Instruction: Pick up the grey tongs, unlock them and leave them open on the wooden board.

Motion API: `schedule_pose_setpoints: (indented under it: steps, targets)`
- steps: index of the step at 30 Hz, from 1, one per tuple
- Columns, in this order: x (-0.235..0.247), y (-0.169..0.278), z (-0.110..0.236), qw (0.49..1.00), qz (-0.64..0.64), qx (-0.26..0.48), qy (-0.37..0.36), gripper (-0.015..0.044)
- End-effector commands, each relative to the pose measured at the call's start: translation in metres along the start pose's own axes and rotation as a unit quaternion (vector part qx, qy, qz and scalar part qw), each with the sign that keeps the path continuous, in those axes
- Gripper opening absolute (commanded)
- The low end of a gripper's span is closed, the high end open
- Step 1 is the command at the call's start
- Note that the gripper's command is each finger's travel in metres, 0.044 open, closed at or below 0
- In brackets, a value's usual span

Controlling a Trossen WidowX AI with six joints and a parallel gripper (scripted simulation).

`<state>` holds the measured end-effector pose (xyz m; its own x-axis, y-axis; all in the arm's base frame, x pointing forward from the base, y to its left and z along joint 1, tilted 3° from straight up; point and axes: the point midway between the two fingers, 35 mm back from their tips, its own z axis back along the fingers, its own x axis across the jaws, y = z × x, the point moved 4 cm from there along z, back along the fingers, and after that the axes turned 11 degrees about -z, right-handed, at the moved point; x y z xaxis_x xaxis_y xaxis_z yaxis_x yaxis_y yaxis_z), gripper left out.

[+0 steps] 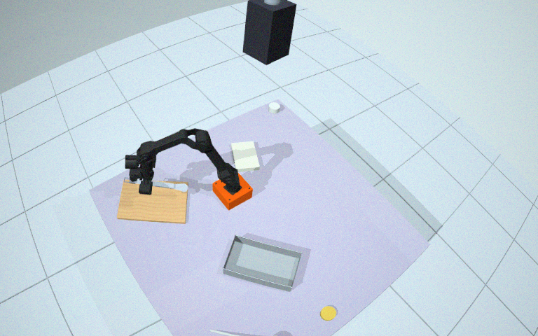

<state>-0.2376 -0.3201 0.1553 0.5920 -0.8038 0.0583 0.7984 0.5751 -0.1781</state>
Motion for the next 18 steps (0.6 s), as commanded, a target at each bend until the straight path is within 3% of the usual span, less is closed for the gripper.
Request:
schedule_pose_setpoints:
  steps: [1,18]
  targets:
    - [0.0001,-0.0007,-0.0026,0.999,-0.006,0.032,0.001,-0.015]
    - [-0.0004,-0.0003,-0.0092,0.999,-0.008,0.053,0.004,-0.015]
